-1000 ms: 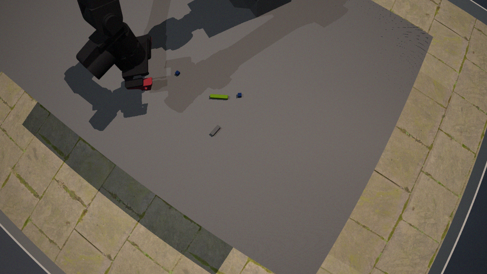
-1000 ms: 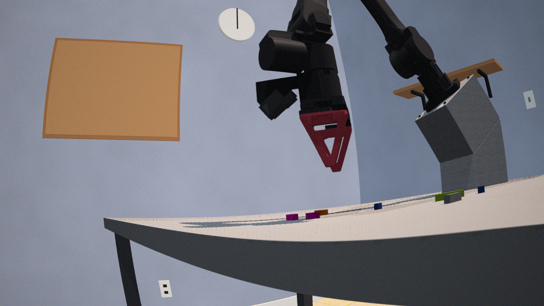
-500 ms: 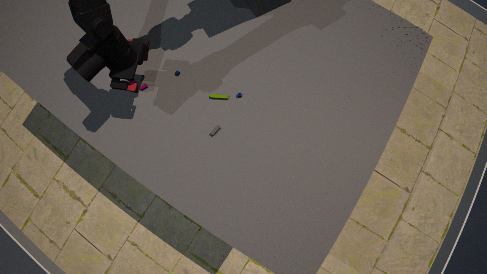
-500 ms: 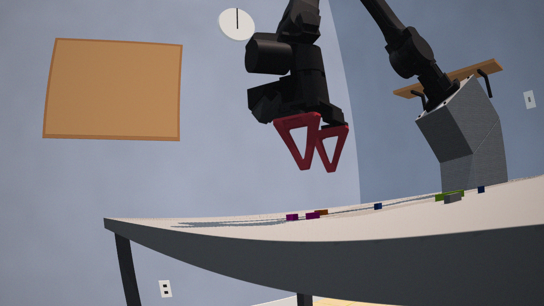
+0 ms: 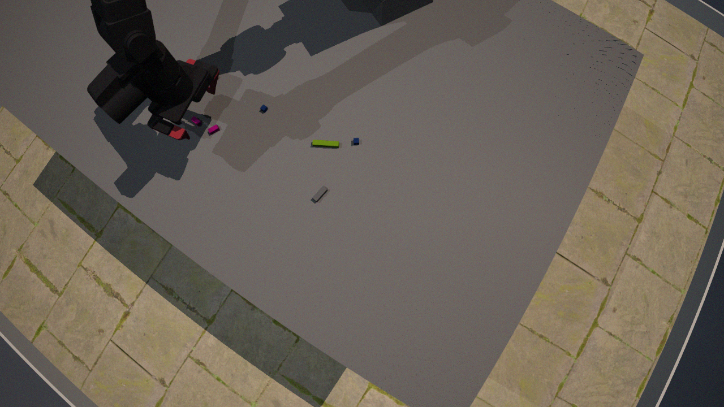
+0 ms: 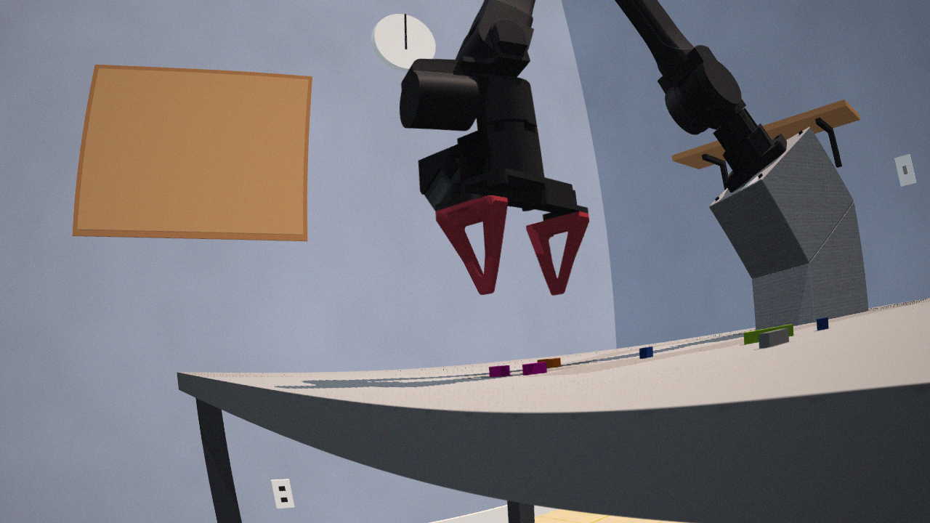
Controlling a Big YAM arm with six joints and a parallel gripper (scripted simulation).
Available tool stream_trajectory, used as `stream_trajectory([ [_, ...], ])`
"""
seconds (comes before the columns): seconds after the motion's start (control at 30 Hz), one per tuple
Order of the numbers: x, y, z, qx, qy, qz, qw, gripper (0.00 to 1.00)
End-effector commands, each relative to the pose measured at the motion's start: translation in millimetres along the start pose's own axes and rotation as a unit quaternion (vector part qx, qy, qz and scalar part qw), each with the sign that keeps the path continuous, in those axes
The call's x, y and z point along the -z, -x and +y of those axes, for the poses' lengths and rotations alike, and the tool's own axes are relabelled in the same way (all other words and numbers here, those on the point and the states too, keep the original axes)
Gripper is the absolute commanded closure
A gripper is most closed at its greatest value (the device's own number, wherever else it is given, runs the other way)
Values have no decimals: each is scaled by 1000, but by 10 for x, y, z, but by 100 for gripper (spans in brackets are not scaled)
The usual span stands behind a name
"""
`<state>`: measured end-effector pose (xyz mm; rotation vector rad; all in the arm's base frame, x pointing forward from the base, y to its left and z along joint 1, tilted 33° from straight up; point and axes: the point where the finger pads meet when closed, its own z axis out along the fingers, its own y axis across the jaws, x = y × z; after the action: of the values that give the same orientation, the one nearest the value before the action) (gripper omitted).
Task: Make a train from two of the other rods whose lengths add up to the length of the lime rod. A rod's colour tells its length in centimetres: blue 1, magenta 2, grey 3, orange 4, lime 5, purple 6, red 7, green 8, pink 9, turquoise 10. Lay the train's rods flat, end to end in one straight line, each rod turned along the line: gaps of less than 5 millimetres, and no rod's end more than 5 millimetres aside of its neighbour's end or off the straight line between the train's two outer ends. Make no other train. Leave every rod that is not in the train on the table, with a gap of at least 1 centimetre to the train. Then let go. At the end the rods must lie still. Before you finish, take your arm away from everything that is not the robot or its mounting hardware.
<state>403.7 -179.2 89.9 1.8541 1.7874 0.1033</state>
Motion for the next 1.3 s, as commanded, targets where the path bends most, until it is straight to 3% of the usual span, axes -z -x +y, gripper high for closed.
stream_trajectory([
  [0.0, 10, 144, 135, -68, 3, -4, 998, 0],
  [1.27, 9, 103, 95, -84, 1, -2, 996, 0],
])
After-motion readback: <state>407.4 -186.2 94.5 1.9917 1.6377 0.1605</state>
